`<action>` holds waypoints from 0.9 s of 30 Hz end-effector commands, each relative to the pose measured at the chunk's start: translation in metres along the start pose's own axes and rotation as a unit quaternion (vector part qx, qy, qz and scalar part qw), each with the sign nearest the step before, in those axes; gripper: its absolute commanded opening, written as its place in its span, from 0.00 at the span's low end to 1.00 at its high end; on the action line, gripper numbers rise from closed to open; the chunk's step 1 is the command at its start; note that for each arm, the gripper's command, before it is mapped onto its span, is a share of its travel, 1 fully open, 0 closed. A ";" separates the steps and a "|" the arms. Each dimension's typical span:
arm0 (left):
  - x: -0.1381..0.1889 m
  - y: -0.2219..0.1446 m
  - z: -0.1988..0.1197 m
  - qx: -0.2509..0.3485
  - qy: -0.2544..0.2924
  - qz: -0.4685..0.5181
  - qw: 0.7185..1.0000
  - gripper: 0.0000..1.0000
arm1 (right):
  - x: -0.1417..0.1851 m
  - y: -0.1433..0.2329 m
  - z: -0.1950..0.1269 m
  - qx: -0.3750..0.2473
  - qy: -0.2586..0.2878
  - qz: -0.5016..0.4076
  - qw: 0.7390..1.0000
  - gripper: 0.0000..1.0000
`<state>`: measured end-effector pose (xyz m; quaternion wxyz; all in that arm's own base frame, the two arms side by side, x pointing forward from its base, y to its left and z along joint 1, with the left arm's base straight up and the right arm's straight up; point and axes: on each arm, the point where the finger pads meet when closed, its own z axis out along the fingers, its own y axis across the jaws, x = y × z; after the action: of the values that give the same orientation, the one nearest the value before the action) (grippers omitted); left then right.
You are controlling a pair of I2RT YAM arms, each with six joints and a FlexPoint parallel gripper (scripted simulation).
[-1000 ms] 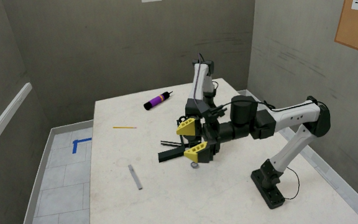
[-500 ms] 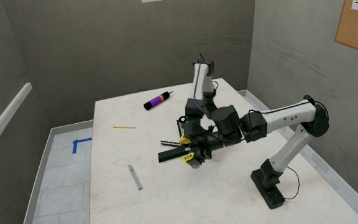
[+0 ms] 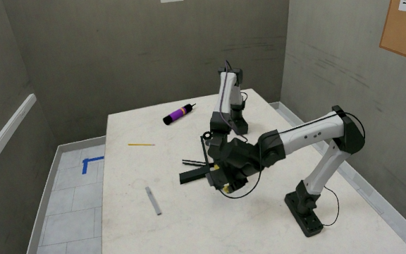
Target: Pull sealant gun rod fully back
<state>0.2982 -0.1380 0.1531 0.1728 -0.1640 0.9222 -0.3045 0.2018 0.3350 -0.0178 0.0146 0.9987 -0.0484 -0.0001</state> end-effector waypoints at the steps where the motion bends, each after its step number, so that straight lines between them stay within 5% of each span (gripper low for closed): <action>1: 0.016 -0.004 0.005 -0.010 0.056 -0.103 0.993 0.62 | 0.000 -0.001 0.000 0.001 0.002 -0.003 1.000 0.47; 13: 0.052 -0.002 0.072 -0.099 0.134 -0.403 0.900 0.62 | 0.000 -0.001 0.000 0.001 0.002 -0.003 1.000 0.47; 15: 0.052 -0.002 0.072 -0.099 0.134 -0.403 0.900 0.62 | 0.000 -0.001 0.000 0.001 0.002 -0.003 1.000 0.47; 27: 0.078 0.011 0.136 -0.186 0.109 -0.566 0.796 0.62 | 0.000 -0.001 0.000 0.001 0.002 -0.003 1.000 0.47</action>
<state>0.2648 -0.2177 0.0258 -0.1765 -0.6005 0.7599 -0.1756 0.2018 0.3350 -0.0178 0.0146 0.9987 -0.0484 -0.0001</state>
